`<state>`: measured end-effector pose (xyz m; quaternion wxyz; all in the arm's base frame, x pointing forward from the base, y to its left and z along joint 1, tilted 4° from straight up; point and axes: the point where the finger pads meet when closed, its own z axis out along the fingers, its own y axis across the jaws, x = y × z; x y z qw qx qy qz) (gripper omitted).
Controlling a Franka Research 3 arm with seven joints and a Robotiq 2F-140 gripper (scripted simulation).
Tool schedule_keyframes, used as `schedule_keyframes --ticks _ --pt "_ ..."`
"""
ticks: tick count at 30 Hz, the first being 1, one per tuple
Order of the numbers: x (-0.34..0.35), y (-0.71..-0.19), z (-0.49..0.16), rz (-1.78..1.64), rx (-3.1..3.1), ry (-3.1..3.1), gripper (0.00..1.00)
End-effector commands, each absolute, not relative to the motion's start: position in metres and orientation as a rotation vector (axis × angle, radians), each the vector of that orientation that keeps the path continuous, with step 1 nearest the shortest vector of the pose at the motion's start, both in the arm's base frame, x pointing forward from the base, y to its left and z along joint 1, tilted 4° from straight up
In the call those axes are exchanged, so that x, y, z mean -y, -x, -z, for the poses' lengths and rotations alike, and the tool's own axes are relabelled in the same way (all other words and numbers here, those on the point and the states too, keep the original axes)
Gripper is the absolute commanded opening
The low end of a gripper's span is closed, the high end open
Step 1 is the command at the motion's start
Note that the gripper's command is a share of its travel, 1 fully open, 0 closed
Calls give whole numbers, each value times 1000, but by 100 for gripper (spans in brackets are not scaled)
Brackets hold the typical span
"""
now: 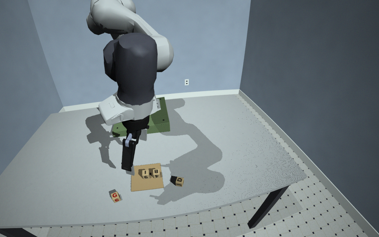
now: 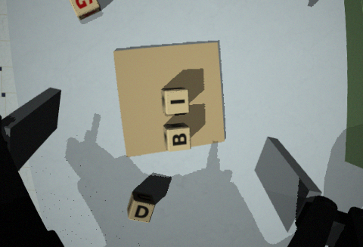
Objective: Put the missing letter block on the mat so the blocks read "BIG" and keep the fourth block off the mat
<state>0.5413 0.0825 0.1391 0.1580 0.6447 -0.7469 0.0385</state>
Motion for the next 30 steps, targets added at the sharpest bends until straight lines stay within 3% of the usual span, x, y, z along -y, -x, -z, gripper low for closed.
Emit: schedule_keyframes --ticks 1,30 --pt "-88 -540 -126 -155 2261 -1696 100" --pt "-117 -498 -38 -291 2443 -1323 100"
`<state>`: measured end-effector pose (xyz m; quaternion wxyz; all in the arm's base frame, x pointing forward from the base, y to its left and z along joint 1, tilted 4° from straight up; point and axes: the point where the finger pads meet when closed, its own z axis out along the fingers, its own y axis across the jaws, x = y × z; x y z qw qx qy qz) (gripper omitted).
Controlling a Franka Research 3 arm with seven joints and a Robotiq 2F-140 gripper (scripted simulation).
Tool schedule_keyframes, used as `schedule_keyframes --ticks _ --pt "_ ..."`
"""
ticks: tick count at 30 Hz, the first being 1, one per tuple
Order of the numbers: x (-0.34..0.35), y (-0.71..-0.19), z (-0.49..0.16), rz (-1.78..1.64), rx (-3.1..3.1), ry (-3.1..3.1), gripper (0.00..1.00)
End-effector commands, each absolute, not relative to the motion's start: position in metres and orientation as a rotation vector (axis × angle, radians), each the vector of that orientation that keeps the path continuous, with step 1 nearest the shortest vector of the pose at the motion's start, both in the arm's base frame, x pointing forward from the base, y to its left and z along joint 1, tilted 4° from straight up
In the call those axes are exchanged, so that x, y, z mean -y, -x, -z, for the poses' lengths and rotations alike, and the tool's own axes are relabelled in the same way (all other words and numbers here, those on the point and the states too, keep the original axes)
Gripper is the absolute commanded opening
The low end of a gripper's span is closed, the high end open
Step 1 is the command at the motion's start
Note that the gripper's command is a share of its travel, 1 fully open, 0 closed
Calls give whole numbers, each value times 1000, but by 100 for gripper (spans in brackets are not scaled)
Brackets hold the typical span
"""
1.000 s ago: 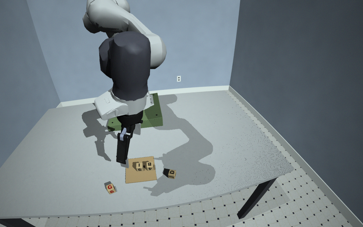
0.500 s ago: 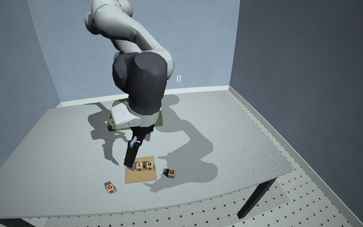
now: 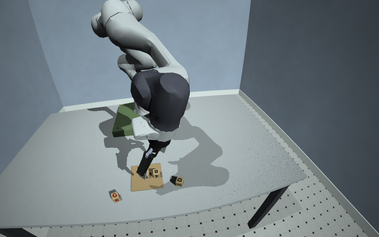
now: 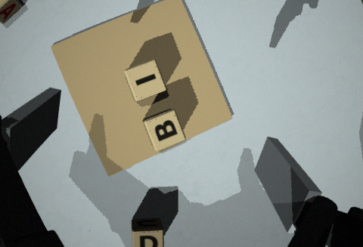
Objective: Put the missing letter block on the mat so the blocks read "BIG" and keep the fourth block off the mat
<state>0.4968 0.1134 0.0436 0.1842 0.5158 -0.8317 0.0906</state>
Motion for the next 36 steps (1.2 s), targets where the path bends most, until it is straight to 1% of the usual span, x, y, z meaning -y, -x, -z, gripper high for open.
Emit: schedule_keyframes --ticks 1,7,36 --pt "-117 -498 -38 -291 2443 -1323 100" --pt "-121 -490 -25 -313 2467 -1268 100" --pt "-121 -489 -25 -313 2468 -1267 100"
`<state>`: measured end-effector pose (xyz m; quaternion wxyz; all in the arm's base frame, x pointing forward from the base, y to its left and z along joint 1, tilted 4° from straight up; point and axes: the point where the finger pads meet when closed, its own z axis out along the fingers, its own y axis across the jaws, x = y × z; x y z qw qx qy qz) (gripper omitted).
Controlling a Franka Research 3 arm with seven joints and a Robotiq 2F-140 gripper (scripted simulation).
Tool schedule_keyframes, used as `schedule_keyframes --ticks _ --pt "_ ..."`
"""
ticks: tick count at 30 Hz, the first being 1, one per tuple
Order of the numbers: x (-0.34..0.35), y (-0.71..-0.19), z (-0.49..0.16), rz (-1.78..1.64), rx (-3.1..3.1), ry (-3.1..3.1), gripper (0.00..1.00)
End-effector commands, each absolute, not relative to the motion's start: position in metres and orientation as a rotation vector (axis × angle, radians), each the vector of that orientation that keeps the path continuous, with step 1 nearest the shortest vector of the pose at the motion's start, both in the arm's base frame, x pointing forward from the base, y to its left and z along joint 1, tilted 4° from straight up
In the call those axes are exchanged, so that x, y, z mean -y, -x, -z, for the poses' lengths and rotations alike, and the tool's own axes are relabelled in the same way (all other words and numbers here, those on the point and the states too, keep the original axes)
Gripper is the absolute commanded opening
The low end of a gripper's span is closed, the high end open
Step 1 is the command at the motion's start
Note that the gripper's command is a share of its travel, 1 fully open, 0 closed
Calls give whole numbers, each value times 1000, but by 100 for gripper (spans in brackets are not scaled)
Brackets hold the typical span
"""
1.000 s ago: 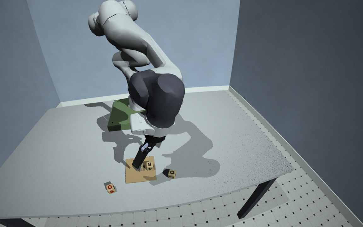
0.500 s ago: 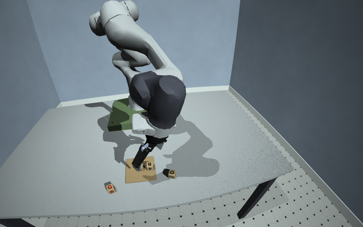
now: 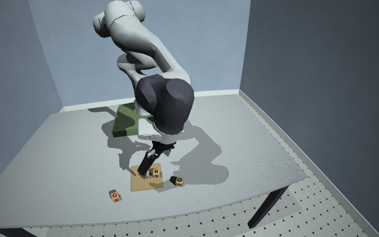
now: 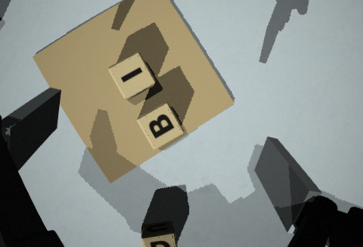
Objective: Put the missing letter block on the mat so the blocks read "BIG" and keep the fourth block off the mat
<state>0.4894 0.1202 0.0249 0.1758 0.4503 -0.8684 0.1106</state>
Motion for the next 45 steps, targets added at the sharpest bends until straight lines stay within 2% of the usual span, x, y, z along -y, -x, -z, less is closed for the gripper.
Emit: schedule_keyframes --ticks 1,40,45 --pt "-121 -489 -25 -313 2468 -1267 100" --pt "-121 -489 -25 -313 2468 -1267 100" --pt "-84 -494 -28 -312 2467 -1266 100"
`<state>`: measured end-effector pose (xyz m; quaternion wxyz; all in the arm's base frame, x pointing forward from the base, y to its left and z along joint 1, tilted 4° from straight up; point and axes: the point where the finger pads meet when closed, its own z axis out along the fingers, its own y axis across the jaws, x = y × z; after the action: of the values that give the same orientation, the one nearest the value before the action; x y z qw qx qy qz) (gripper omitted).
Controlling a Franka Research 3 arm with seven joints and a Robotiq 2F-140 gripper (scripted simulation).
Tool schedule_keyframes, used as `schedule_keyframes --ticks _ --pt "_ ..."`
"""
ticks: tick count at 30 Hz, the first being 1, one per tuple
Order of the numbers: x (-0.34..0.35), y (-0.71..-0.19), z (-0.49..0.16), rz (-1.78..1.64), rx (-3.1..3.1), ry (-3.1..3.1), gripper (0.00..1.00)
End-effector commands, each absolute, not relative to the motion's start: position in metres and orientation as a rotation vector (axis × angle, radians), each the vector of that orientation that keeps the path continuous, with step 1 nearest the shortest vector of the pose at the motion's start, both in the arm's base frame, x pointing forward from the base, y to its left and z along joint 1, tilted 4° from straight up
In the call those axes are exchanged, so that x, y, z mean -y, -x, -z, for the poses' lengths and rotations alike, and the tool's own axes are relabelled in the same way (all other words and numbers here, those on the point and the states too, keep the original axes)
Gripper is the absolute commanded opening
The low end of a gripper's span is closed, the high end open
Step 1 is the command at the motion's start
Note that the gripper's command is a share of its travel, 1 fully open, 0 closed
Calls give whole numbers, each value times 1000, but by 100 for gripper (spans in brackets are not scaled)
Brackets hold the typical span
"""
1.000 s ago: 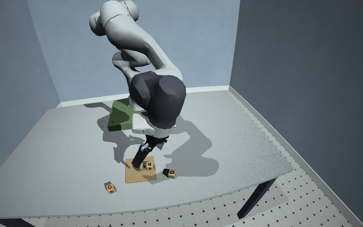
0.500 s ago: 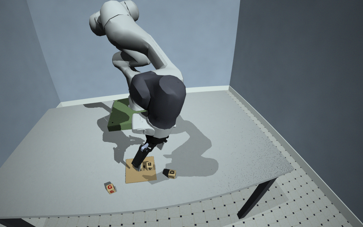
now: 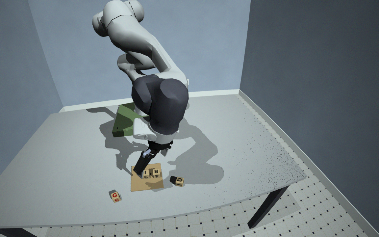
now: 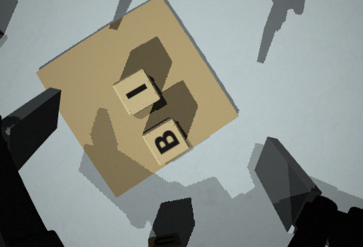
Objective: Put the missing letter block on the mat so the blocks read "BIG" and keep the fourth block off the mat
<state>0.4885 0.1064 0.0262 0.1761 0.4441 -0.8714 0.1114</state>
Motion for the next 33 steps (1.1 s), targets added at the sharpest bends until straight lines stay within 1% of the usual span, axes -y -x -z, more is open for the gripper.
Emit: schedule_keyframes --ticks 1,33 --pt "-78 -494 -28 -312 2467 -1266 100" --pt "-75 -494 -28 -312 2467 -1266 100"
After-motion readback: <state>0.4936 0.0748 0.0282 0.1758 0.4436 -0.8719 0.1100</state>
